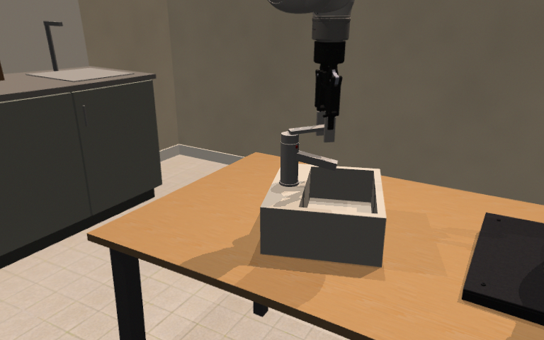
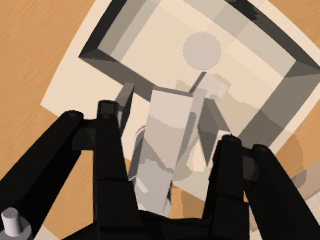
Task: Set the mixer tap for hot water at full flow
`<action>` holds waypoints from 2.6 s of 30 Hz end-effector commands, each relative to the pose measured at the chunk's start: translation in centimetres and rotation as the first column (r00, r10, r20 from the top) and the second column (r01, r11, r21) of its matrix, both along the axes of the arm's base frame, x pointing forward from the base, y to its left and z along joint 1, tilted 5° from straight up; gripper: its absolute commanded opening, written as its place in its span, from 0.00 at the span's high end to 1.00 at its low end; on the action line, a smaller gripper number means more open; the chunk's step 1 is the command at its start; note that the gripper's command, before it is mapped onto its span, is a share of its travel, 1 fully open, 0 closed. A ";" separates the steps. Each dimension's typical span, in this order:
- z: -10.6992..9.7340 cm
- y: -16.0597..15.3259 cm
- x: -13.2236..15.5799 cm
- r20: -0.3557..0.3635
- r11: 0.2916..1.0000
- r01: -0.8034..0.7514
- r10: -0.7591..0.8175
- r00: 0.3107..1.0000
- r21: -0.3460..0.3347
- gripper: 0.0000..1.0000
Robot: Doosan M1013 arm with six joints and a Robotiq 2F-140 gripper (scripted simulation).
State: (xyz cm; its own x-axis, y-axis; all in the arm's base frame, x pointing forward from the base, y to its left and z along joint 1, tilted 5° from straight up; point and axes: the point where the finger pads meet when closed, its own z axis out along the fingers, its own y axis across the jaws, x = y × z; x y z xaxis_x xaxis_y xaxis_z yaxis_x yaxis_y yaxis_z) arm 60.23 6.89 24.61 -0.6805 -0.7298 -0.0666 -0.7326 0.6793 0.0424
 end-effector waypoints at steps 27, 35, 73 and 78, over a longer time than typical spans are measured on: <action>0.0 0.0 0.0 0.000 1.000 0.000 0.000 1.000 0.000 1.00; 0.0 0.0 0.0 0.000 1.000 0.000 0.000 1.000 0.000 1.00; 0.0 0.0 0.0 0.000 1.000 0.000 0.000 1.000 0.000 1.00; 0.0 0.0 0.0 0.000 1.000 0.000 0.000 1.000 0.000 1.00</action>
